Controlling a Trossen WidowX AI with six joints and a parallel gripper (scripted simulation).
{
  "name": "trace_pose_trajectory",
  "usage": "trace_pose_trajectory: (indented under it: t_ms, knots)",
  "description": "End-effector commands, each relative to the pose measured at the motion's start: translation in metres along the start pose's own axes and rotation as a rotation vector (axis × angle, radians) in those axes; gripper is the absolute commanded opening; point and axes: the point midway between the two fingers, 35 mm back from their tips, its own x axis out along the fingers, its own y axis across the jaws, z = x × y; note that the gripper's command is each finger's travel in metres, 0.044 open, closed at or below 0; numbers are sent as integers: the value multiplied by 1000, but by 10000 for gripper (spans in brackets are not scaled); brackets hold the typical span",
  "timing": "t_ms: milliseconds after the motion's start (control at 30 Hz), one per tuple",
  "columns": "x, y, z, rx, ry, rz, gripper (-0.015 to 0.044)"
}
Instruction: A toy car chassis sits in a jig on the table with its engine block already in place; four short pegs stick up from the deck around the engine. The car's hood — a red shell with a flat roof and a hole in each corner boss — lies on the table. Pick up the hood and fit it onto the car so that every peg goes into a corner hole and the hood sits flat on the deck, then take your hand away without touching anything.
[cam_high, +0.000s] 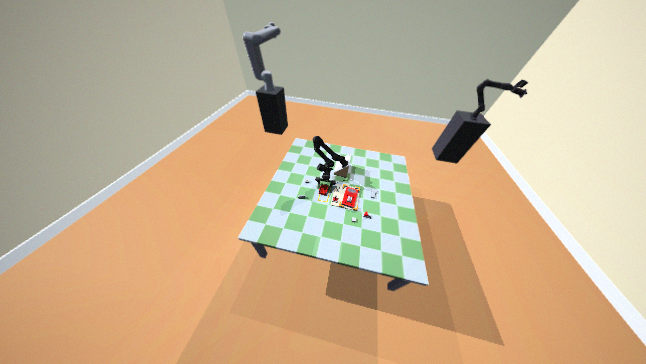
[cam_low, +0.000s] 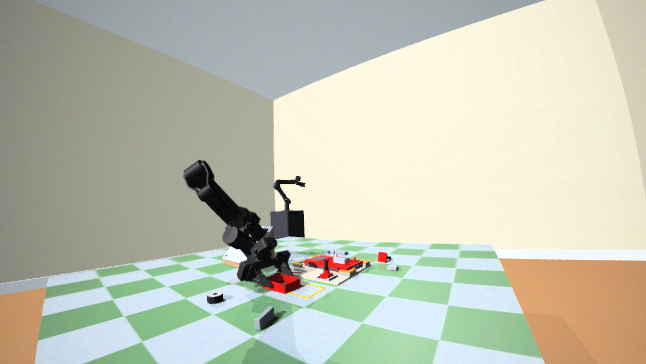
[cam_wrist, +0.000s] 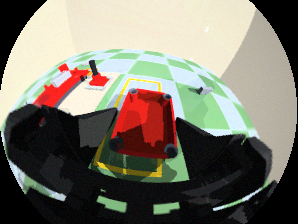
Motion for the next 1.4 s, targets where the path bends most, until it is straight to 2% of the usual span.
trace_pose_trajectory:
  t_ms: [0, 300, 633, 667, 1367]
  knots:
    - [0, 0, 0, 0, 0, -1, 335]
    - [0, 0, 0, 0, 0, -1, 275]
    - [-3, -2, 13, 0, 0, 0, 12]
    - [-4, -2, 15, 0, 0, 0, 0]
    - [-22, -3, 50, 0, -2, 0, 0]
